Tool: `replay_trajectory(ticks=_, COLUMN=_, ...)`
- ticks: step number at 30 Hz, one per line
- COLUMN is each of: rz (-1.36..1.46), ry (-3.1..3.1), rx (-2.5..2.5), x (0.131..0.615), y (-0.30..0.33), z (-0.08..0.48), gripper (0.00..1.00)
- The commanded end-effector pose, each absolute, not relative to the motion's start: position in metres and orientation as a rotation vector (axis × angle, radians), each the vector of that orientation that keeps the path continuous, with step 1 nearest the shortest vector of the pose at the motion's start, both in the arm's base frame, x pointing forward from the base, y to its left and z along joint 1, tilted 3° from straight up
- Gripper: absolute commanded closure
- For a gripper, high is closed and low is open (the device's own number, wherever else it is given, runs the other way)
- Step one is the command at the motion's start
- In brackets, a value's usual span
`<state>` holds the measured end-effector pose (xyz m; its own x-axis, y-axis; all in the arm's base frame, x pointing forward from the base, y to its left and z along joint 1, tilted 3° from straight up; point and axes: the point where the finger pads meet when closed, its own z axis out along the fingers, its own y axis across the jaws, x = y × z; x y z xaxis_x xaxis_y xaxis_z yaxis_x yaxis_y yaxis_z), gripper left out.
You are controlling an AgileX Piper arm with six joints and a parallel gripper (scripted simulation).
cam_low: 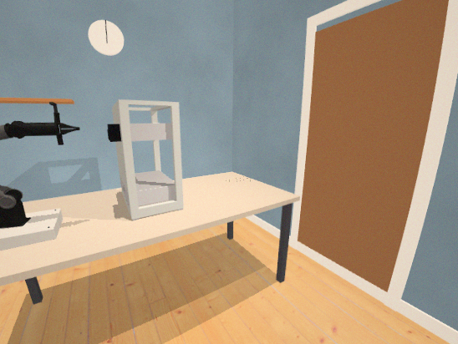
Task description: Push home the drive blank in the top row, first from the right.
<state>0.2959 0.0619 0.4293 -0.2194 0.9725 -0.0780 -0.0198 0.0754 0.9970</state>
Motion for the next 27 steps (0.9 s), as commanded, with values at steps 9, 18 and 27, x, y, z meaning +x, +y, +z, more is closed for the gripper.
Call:
replay_trajectory(ticks=9, rz=1.335, ry=1.371, rx=1.041, x=0.2946, y=0.0593, z=0.4342, gripper=1.0)
replay_trajectory(ticks=18, rz=1.336, ry=1.369, rx=1.042, x=0.2946, y=0.059, z=0.4344, gripper=1.0)
replay_trajectory(ticks=27, rz=1.336, ry=1.369, rx=1.042, x=0.2946, y=0.059, z=0.4344, gripper=1.0)
